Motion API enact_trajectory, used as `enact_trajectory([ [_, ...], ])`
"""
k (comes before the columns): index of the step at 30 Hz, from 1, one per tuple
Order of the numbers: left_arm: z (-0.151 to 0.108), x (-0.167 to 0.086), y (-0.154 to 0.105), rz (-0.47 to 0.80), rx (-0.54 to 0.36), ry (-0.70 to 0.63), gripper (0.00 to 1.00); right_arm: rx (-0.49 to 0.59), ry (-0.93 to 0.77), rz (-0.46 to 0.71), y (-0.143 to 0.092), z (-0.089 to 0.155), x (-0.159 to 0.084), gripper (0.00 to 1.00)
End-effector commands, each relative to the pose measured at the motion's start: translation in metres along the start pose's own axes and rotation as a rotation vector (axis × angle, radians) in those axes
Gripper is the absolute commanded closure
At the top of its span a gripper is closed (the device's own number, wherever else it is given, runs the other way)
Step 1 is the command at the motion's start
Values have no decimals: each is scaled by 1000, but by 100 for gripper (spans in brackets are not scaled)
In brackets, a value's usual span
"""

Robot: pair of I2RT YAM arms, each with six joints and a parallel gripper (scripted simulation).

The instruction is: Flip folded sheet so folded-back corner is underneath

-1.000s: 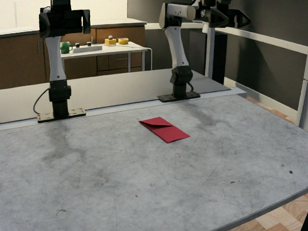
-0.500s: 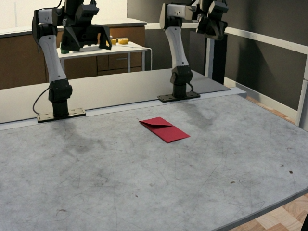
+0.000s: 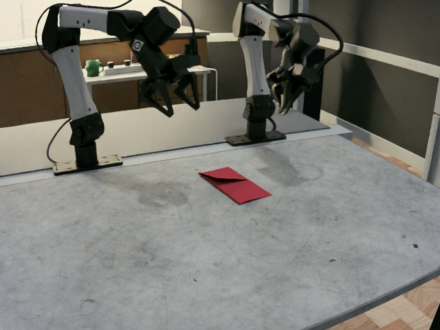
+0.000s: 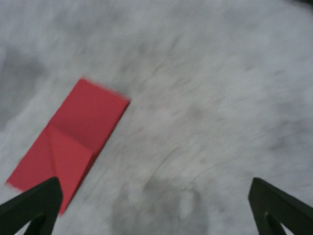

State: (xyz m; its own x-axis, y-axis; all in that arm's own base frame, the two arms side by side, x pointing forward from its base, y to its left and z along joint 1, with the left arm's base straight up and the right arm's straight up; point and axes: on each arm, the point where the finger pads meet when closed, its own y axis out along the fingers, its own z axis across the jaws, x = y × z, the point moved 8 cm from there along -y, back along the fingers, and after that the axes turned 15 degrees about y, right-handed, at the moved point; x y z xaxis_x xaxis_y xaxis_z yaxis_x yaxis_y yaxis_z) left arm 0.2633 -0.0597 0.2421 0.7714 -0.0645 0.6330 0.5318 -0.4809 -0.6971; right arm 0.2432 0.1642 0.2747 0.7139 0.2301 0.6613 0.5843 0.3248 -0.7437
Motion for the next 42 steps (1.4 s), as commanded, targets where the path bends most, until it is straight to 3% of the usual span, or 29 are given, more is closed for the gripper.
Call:
enact_trajectory([
  [1,3,-44,34,258,-113,-114,90,31,-10,152,14,19,-10,0],
  [3,3,-44,34,258,-113,-114,90,31,-10,152,14,19,-10,0],
  [7,9,-62,70,383,-204,-175,90,64,-50,243,32,39,-17,0],
  [10,14,-61,93,404,-252,-178,90,76,-69,282,41,48,-19,0],
  [18,24,-68,136,445,-323,-186,90,73,-86,293,51,54,-19,0],
  [42,21,-85,158,487,-319,-221,90,73,-86,293,51,54,-19,0],
])
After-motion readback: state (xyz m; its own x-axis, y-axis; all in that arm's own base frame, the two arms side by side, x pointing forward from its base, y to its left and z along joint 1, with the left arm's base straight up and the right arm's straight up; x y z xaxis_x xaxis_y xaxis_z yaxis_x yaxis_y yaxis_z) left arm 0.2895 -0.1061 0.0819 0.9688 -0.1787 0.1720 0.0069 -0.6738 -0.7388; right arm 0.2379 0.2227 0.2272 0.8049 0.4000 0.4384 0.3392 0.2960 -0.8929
